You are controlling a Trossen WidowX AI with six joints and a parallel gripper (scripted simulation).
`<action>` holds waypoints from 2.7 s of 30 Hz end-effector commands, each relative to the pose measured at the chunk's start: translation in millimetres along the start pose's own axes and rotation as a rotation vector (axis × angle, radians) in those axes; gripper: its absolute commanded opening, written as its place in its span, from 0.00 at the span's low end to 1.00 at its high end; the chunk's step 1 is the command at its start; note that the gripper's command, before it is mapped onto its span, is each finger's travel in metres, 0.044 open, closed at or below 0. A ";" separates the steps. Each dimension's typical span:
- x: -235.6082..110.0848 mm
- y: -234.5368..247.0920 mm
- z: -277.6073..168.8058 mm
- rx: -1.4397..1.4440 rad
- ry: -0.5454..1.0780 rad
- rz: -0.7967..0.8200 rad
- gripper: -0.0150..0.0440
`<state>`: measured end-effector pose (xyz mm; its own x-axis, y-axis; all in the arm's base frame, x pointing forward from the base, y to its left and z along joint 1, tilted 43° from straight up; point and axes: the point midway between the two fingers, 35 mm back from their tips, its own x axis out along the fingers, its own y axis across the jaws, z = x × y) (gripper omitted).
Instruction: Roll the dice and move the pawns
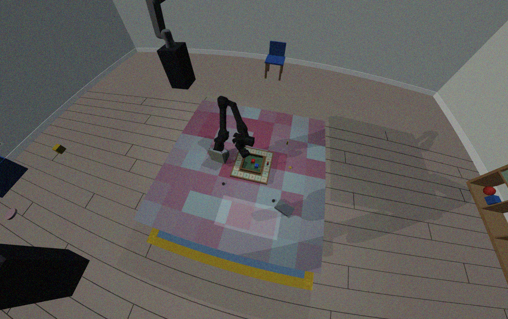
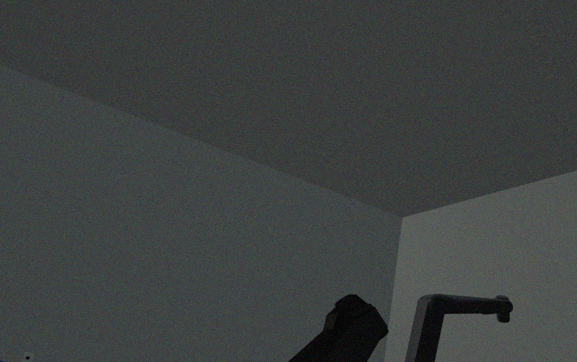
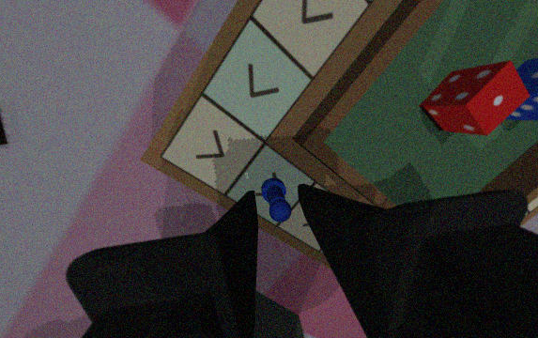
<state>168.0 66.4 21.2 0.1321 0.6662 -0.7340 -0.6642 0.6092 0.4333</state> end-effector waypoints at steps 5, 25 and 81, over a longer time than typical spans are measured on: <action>1.4 1.2 -0.7 0.005 -0.002 0.005 0.31; -43.1 -10.1 -1.3 0.010 0.019 -0.020 0.25; -81.5 -104.0 -83.6 0.008 0.008 -0.005 0.25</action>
<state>166.0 -82.1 5.9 0.1331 0.6615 -0.7381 -0.6562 0.6169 0.4345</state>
